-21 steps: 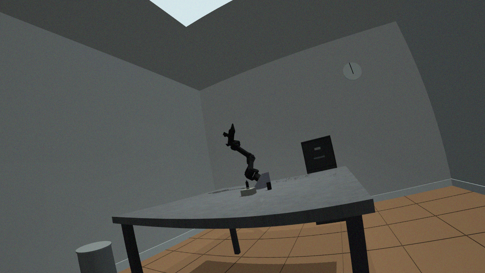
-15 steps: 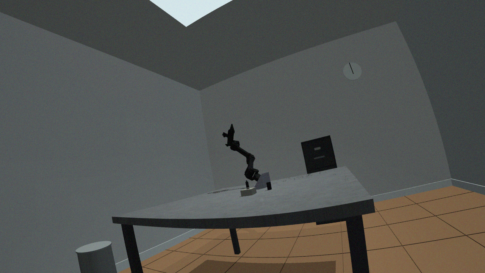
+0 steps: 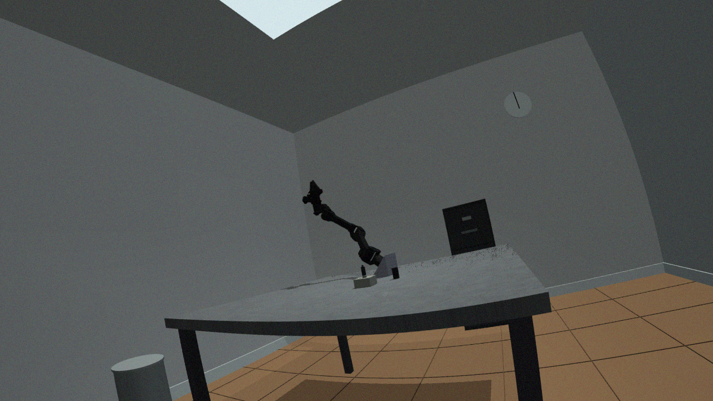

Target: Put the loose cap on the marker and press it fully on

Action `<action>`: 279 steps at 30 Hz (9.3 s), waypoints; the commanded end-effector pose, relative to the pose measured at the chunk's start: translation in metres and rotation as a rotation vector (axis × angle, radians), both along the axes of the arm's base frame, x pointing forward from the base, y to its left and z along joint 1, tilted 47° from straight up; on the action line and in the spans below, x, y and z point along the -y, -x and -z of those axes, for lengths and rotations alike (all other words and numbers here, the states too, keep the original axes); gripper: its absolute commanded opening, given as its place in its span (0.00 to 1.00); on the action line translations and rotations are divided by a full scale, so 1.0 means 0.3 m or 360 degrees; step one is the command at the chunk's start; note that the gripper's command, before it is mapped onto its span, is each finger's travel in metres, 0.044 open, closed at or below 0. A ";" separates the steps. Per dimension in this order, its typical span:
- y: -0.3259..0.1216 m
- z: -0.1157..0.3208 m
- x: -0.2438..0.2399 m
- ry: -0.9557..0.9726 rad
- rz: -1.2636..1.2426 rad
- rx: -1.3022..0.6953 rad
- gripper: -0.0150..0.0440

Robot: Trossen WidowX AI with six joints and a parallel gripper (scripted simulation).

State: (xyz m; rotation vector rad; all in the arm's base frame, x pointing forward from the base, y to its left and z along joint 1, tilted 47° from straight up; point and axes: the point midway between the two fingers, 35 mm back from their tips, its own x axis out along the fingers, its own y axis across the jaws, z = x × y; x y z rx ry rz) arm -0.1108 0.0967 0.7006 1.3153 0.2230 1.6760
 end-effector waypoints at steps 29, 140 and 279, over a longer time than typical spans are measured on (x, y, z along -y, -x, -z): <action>-1.318 0.632 -0.478 0.0468 0.0269 -0.1591 0.65; -1.048 2.682 -0.087 0.4516 0.1363 -0.1019 0.39; -1.375 2.151 -0.218 0.4532 0.1343 -0.1017 0.96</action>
